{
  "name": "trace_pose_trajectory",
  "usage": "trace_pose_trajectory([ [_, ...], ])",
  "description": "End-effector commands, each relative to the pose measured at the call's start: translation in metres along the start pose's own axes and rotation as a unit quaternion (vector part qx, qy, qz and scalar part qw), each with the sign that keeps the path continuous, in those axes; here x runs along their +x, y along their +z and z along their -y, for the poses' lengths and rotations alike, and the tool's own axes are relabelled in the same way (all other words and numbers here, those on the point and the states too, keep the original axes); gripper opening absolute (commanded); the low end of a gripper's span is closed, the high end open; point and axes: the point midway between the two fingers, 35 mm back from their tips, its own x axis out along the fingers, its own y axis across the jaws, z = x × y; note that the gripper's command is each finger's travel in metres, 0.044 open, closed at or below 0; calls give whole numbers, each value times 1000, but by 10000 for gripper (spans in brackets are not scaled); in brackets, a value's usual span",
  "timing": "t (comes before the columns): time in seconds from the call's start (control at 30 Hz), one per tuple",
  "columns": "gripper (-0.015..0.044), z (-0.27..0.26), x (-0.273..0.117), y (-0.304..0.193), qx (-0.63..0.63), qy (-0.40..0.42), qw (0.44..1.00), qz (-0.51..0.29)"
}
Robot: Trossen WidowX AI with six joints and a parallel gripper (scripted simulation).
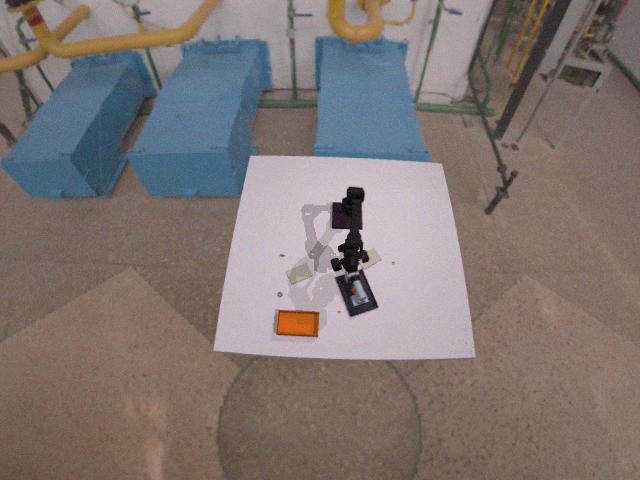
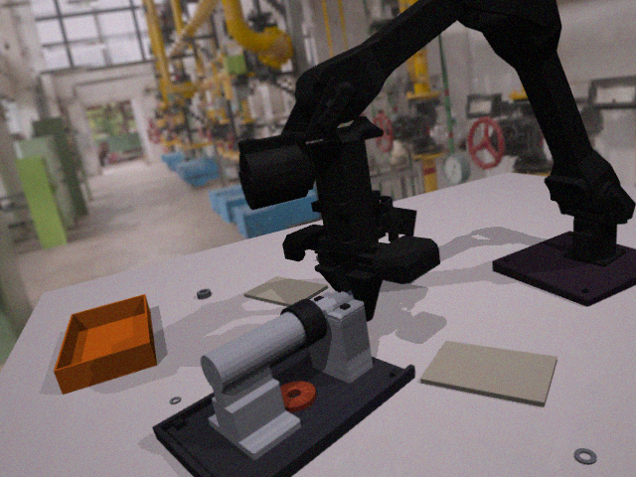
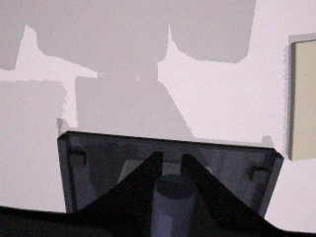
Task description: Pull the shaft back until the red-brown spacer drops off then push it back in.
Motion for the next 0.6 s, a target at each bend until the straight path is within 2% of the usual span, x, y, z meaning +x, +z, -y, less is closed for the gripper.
trace_pose_trajectory([
  [0.0,0,1,-1,-4,0,-1,1000,-7],
  [0.17,0,1,-1,-4,0,-1,1000,-7],
  [0.57,315,0,0,0,0,0,1000,0],
])
